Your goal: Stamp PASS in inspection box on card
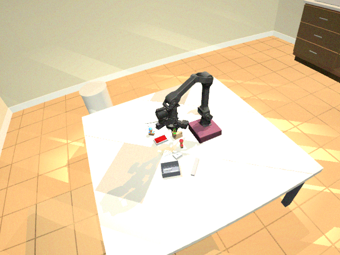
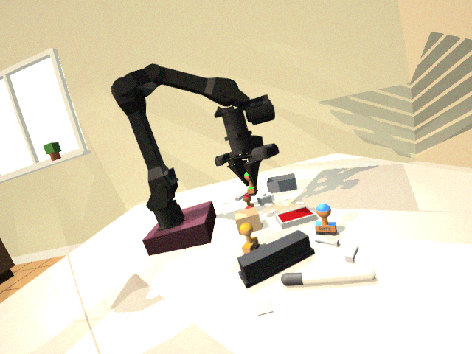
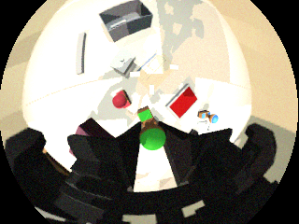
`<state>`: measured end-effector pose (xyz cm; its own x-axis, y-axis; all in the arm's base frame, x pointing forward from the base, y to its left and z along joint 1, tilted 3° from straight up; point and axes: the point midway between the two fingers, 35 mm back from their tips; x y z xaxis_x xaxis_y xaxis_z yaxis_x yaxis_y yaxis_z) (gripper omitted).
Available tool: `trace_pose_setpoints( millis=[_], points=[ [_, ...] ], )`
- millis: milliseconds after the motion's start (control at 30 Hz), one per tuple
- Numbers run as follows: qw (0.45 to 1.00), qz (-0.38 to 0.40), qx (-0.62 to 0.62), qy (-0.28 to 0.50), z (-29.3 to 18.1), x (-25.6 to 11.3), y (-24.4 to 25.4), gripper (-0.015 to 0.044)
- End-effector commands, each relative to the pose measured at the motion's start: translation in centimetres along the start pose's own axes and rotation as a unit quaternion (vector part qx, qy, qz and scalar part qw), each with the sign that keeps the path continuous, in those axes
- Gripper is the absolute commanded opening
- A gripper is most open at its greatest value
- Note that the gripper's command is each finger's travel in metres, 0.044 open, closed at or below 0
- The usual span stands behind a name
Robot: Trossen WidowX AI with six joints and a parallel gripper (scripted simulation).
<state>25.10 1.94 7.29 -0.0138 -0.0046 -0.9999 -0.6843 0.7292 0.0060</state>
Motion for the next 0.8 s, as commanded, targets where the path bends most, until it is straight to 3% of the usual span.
trace_pose_setpoints(
  millis=[0,567,767],
  points=[
    [1.000,0.000,-0.001,0.004,0.6,0.0,-1.9,0.0000],
    [1.000,-0.003,-0.001,0.003,2.3,0.5,-10.2,0.0000],
    [1.000,-0.003,-0.001,0.003,2.3,0.6,-10.6,0.0000]
  ],
)
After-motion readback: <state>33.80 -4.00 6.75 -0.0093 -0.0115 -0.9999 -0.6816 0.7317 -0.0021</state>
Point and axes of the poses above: the point midway between the two fingers, 35 mm back from their tips, its own x axis out along the fingers, its own y axis across the jaws, z = x × y, and after that the axes turned 3 degrees about x, right-handed
